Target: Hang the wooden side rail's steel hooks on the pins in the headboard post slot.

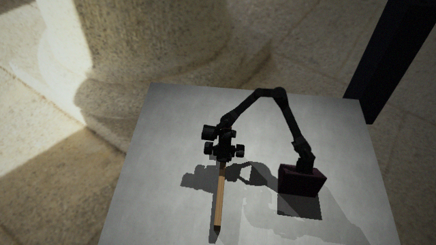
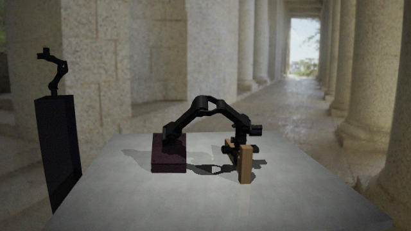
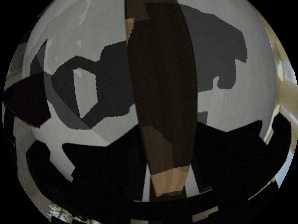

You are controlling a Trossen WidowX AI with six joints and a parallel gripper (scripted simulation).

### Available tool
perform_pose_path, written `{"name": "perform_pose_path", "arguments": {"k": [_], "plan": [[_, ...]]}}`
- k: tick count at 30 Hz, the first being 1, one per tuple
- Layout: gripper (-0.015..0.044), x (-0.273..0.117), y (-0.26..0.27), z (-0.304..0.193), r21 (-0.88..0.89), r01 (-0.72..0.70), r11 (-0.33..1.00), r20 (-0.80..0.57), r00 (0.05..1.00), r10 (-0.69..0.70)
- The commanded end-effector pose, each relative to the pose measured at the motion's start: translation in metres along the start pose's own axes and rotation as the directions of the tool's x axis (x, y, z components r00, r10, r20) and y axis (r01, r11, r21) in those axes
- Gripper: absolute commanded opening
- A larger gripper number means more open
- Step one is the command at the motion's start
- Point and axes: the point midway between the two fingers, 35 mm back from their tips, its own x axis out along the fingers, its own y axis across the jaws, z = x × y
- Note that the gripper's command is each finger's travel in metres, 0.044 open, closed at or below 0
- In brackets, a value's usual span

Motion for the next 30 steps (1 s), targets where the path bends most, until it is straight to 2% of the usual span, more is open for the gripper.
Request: {"name": "perform_pose_path", "arguments": {"k": [1, 30], "plan": [[0.0000, -0.0027, -0.0023, -0.0016, 0.000, 0.008, 1.000, -0.001, 1.000, -0.008], [0.0000, -0.0031, -0.0023, -0.0048, 0.000, 0.008, 1.000, -0.001, 1.000, -0.008]]}}
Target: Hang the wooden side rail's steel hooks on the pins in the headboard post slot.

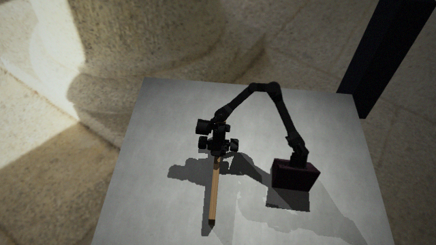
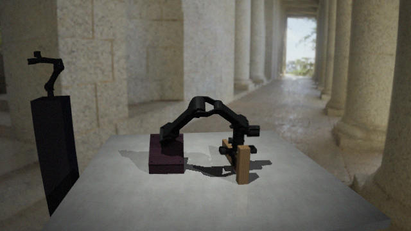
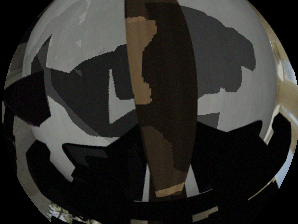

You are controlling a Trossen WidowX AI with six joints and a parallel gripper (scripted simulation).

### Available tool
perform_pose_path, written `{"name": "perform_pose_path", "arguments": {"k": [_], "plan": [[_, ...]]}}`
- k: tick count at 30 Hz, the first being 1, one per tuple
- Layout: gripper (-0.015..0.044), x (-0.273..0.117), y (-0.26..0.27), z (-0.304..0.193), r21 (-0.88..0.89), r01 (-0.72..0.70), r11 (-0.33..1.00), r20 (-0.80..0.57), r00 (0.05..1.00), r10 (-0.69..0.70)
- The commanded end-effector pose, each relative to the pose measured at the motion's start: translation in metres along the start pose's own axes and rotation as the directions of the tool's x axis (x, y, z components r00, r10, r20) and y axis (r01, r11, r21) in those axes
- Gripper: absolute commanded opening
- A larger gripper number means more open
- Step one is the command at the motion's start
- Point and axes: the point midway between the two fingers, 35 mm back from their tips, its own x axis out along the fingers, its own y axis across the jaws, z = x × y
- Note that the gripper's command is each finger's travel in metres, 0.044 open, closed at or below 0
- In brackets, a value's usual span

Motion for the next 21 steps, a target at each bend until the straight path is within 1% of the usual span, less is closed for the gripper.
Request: {"name": "perform_pose_path", "arguments": {"k": [1, 21], "plan": [[0.0000, -0.0030, -0.0019, -0.0017, 0.000, 0.009, 1.000, -0.001, 1.000, -0.009], [0.0000, -0.0025, -0.0015, -0.0039, 0.000, 0.008, 1.000, -0.001, 1.000, -0.008]]}}
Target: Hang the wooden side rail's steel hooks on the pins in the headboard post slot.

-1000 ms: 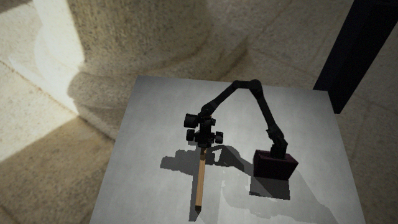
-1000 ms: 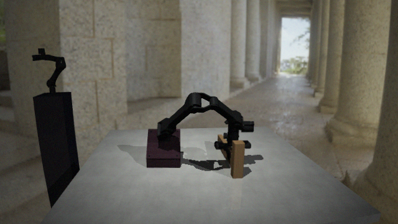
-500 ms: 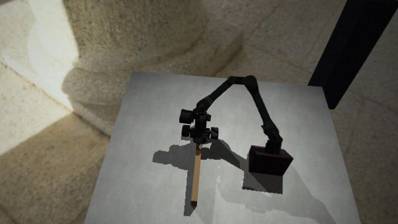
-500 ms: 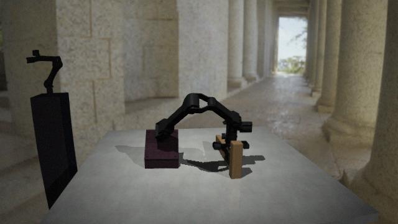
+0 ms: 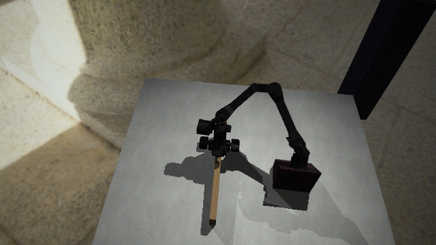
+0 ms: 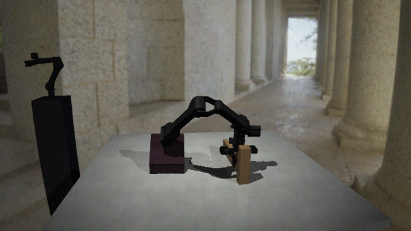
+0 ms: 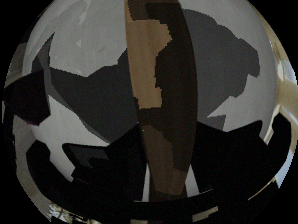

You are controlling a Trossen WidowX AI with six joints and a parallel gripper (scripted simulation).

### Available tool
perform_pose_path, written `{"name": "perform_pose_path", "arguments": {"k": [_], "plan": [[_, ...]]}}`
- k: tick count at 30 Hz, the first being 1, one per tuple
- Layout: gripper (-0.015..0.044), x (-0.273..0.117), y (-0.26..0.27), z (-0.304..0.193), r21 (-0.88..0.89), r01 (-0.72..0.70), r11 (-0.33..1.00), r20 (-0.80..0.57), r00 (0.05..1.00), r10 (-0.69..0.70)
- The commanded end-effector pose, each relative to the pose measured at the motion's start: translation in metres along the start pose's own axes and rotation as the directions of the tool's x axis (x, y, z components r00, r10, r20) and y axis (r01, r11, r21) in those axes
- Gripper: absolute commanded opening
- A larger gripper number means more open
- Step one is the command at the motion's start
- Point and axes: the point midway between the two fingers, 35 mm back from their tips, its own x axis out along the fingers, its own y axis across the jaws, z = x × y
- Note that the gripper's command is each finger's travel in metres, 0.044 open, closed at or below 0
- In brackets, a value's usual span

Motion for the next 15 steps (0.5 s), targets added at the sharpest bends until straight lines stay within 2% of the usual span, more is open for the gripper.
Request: {"name": "perform_pose_path", "arguments": {"k": [1, 15], "plan": [[0.0000, -0.0024, -0.0017, -0.0011, -0.001, 0.008, 1.000, -0.001, 1.000, -0.008], [0.0000, -0.0029, -0.0021, -0.0027, -0.001, 0.008, 1.000, -0.001, 1.000, -0.008]]}}
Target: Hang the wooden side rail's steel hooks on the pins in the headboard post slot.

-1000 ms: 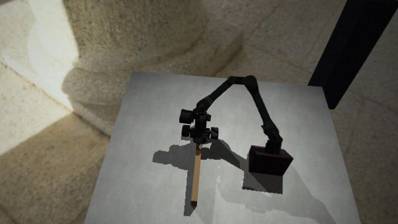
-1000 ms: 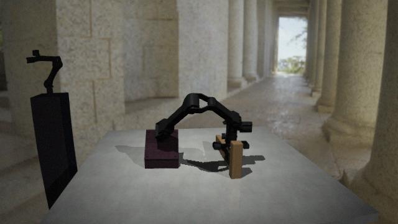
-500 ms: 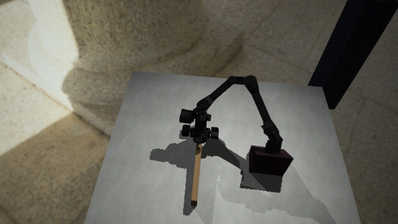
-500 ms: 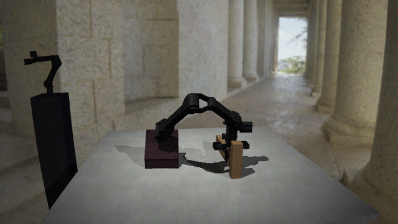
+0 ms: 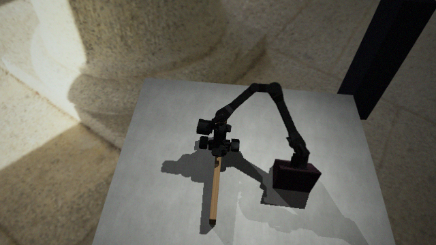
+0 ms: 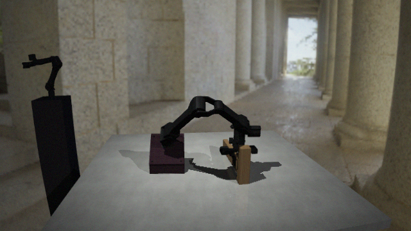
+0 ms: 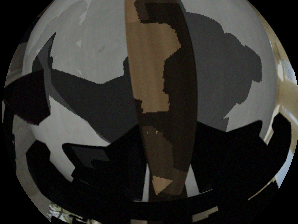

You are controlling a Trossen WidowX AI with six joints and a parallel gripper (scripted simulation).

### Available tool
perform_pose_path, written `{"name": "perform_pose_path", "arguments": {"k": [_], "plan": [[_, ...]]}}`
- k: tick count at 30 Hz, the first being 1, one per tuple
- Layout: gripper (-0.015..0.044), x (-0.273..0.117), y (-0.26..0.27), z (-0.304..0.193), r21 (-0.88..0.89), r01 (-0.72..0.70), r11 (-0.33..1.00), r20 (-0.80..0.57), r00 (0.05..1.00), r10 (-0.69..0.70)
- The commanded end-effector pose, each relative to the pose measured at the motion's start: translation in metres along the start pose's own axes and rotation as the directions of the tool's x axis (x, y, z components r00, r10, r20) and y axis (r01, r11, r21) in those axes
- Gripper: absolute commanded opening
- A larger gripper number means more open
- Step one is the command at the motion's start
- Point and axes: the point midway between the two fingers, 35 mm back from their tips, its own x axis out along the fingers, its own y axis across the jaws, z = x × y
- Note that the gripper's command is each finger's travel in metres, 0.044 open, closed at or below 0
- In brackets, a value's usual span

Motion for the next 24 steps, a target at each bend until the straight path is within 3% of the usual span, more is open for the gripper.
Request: {"name": "perform_pose_path", "arguments": {"k": [1, 24], "plan": [[0.0000, -0.0031, -0.0018, -0.0018, 0.000, 0.008, 1.000, -0.001, 1.000, -0.008], [0.0000, -0.0029, -0.0022, -0.0043, 0.000, 0.008, 1.000, -0.001, 1.000, -0.008]]}}
